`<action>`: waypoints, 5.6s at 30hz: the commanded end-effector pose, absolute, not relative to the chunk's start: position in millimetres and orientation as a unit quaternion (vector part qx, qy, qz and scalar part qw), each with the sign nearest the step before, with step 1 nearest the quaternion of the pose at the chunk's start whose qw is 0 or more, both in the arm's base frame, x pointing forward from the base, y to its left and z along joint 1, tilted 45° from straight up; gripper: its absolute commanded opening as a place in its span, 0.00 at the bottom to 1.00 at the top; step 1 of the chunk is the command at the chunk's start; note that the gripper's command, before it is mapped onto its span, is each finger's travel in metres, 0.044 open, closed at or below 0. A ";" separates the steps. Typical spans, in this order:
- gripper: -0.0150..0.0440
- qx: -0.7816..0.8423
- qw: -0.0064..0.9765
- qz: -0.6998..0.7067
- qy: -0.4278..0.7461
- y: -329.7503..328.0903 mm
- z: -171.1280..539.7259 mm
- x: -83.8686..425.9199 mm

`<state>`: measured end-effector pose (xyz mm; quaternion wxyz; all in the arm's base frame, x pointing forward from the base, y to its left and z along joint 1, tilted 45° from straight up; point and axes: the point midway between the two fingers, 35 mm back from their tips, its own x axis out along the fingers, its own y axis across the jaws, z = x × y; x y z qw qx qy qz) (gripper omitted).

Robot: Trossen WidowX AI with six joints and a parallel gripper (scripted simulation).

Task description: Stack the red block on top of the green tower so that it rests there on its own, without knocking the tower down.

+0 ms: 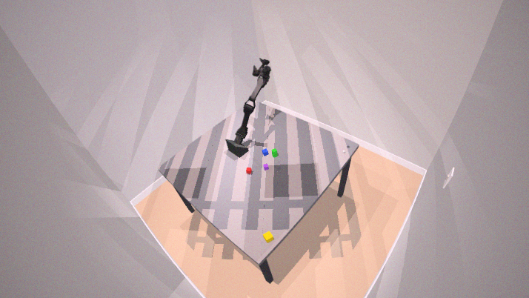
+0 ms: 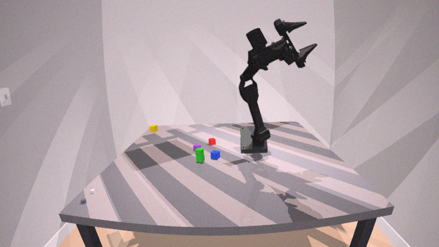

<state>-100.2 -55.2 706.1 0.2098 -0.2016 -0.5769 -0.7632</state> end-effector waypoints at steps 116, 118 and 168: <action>1.00 -0.065 -0.708 -0.423 -0.563 -144.4 -32.5 301.3; 1.00 -0.073 -0.706 -0.430 -0.558 -146.3 -34.1 288.2; 1.00 -0.075 -0.706 -0.432 -0.556 -85.4 -99.7 289.2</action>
